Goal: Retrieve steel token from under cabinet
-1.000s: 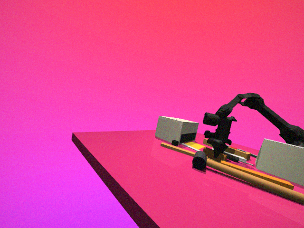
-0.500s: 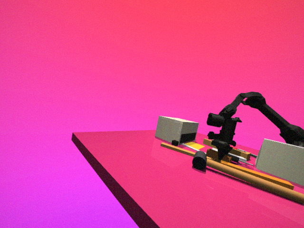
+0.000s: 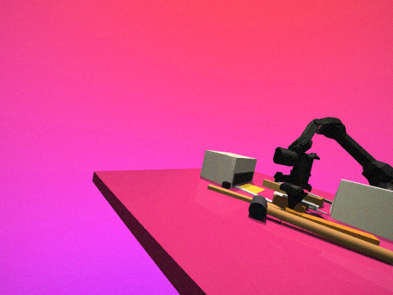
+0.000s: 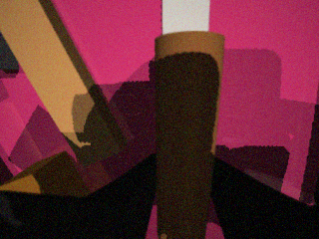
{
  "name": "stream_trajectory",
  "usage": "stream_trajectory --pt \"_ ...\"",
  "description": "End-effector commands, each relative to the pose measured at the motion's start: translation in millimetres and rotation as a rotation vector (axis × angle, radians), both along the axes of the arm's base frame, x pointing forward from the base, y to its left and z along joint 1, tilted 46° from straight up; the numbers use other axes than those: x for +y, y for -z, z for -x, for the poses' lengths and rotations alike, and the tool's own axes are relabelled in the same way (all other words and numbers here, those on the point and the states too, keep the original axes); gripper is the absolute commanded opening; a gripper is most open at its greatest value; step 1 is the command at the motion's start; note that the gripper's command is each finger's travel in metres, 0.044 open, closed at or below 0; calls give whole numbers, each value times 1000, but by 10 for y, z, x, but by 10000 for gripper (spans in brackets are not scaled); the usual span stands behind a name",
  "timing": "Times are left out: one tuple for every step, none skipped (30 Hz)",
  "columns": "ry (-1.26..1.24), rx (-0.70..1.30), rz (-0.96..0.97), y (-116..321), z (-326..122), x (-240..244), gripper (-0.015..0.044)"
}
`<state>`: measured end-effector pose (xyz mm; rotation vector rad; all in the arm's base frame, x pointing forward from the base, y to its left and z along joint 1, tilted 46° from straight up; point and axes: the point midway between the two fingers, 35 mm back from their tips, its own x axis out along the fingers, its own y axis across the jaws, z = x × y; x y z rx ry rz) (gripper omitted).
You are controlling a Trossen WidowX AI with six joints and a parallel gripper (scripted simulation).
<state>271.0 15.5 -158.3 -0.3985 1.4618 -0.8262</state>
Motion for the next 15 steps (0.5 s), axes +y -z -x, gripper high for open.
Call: stream_trajectory --pt "1 4 3 12 100 14 0" --pt "1 4 3 15 116 19 0" --pt "1 4 3 18 132 24 0" --pt "1 4 3 21 147 30 0" --pt "1 4 3 24 163 35 0" --pt "1 4 3 27 179 40 0" --pt "1 5 3 30 196 46 0" --pt "1 5 3 33 214 51 0" --pt "1 5 3 37 231 57 0" --pt "1 5 3 40 249 63 0" --pt "1 5 2 43 267 69 0" --pt "1 5 2 47 285 75 0" --pt "1 5 2 51 302 81 0" --pt "1 5 2 55 320 88 0" --pt "1 5 2 59 337 94 0"
